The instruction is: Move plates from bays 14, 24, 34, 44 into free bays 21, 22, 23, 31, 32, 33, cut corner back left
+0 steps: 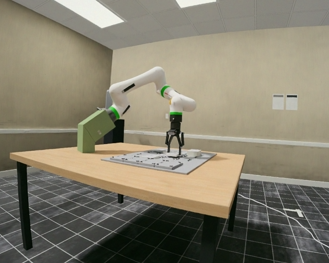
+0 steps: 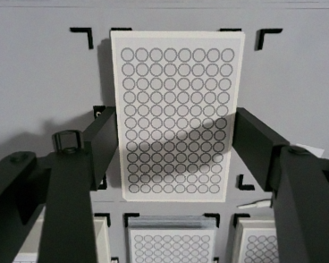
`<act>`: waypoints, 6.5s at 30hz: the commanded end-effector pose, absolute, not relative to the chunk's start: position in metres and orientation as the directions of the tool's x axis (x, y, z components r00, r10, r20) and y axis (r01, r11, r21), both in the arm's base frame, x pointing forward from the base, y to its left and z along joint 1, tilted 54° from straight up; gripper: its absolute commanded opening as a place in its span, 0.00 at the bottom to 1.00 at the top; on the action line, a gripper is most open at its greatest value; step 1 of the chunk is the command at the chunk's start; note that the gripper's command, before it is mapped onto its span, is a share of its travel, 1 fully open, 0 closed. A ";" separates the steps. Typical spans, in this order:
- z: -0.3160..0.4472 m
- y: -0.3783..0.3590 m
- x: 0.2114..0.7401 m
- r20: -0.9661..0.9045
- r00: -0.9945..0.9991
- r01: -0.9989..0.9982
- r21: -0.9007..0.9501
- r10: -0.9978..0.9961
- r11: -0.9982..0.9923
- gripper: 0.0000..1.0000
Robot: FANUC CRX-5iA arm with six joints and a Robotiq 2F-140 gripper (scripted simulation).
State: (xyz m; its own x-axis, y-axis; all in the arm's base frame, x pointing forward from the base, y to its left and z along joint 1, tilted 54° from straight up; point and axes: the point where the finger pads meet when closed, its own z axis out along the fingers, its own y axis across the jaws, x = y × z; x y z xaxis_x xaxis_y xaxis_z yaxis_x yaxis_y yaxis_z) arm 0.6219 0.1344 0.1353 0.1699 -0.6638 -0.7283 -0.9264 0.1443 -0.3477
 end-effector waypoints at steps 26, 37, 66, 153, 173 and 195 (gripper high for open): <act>0.131 0.140 0.625 -0.728 0.170 -0.926 -0.349 -0.665 0.145 0.10; 0.131 0.140 0.625 -0.728 0.170 -0.926 -0.349 -0.665 0.145 0.10; 0.131 0.140 0.625 -0.728 0.170 -0.926 -0.349 -0.665 0.145 0.10; 0.128 0.143 0.627 -0.728 0.170 -0.926 -0.349 -0.665 0.145 0.10; 0.128 0.143 0.627 -0.728 0.170 -0.926 -0.349 -0.665 0.145 0.70; 0.129 0.142 0.626 -0.728 0.170 -0.926 -0.349 -0.665 0.145 0.70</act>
